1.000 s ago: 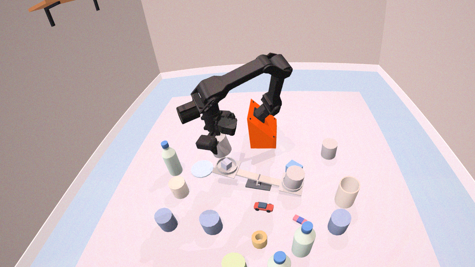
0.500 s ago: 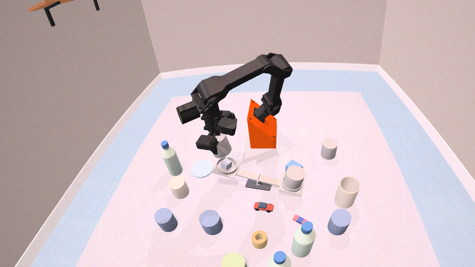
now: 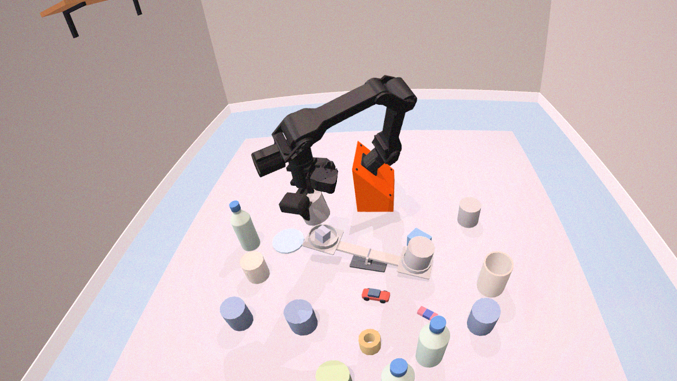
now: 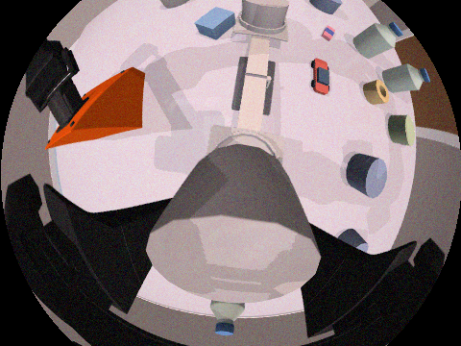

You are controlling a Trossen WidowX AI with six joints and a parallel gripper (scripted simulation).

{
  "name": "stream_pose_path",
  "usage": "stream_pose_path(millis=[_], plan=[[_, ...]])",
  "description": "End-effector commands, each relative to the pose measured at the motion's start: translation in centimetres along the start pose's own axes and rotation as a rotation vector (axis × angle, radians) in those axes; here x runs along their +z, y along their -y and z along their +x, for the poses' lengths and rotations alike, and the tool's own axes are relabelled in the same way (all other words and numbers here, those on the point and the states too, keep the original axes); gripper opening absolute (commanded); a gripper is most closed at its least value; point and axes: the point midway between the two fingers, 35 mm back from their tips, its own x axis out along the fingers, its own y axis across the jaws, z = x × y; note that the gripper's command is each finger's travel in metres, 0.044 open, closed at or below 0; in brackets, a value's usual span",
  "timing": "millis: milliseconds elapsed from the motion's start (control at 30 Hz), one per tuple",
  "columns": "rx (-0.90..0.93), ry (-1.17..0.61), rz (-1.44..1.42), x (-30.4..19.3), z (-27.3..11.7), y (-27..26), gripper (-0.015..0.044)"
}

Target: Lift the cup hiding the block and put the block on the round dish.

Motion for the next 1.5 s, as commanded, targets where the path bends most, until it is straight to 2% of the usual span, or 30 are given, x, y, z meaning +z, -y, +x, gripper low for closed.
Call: stream_pose_path(millis=[0,533,1133,1333,1467], plan=[[-0.001,0.000,0.001,0.0,0.0,0.0,0.0000],[-0.001,-0.001,0.001,-0.2,0.0,0.0,0.0000],[-0.011,-0.031,-0.001,-15.0,5.4,-7.5,0.0000],[-0.009,-0.028,-0.004,-18.5,8.3,-10.9,0.0000],[-0.009,-0.028,-0.005,-18.9,8.8,-11.3,0.0000]])
